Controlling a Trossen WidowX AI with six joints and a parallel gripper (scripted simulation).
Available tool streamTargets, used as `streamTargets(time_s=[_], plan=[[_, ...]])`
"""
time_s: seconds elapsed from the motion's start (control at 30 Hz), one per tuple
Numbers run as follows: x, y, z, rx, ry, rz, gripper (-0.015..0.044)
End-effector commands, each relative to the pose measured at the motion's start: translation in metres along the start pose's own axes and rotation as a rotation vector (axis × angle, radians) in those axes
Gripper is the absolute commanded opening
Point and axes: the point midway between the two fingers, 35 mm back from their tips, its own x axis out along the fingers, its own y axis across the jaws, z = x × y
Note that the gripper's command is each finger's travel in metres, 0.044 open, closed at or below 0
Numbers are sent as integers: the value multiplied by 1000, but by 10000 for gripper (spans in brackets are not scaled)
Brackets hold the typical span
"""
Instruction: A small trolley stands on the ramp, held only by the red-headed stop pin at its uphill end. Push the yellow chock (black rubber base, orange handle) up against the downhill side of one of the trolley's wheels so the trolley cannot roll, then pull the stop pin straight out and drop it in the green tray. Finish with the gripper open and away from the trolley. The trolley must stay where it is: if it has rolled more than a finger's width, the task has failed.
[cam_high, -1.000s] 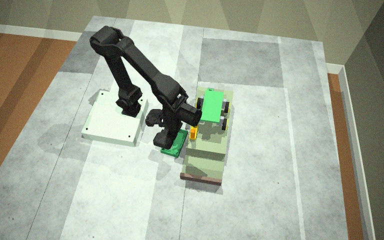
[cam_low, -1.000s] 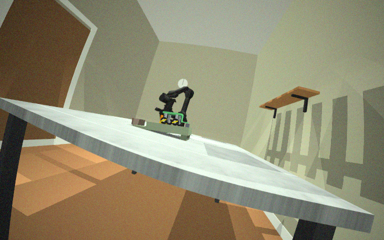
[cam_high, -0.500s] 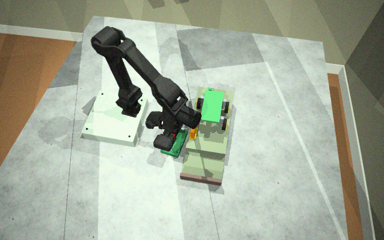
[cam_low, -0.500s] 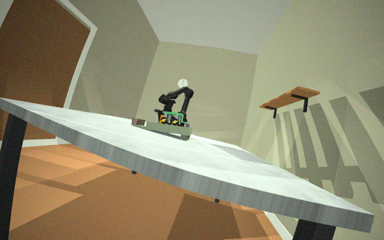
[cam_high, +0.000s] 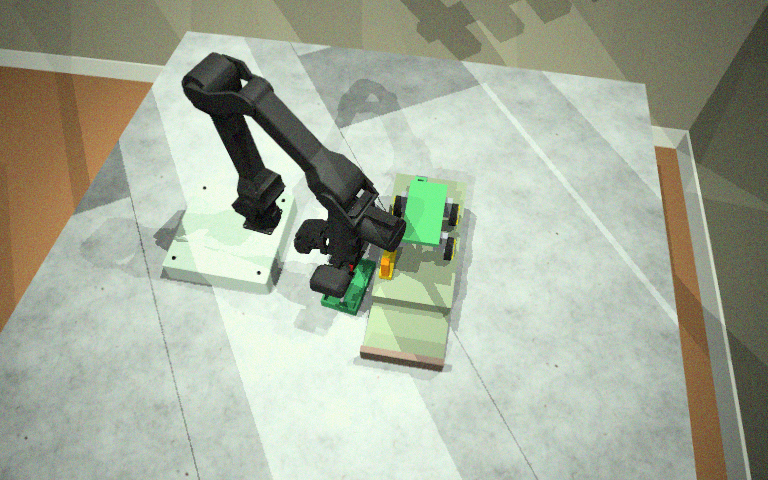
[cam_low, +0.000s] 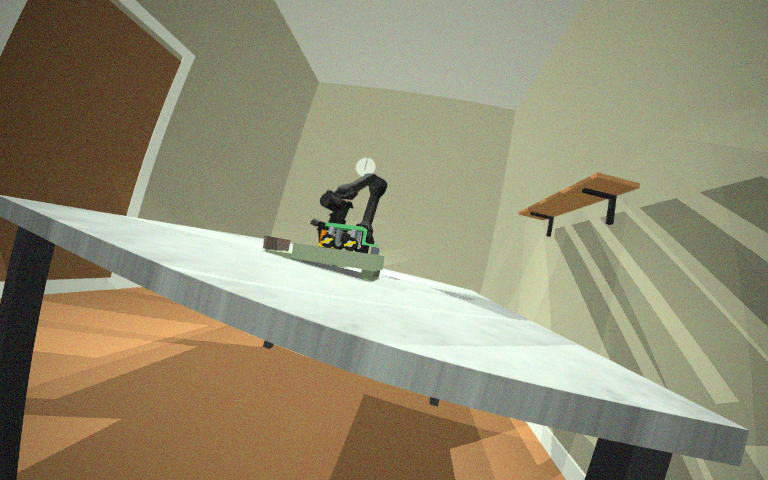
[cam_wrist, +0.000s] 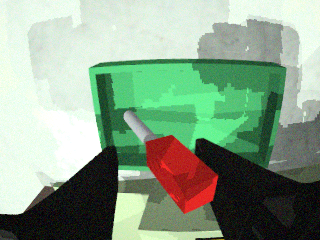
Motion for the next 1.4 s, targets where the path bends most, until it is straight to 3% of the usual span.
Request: streamTargets(time_s=[0.0,1.37], plan=[[1,-2,0,6,-1,4,190],[14,-31,0,6,-1,1,190]])
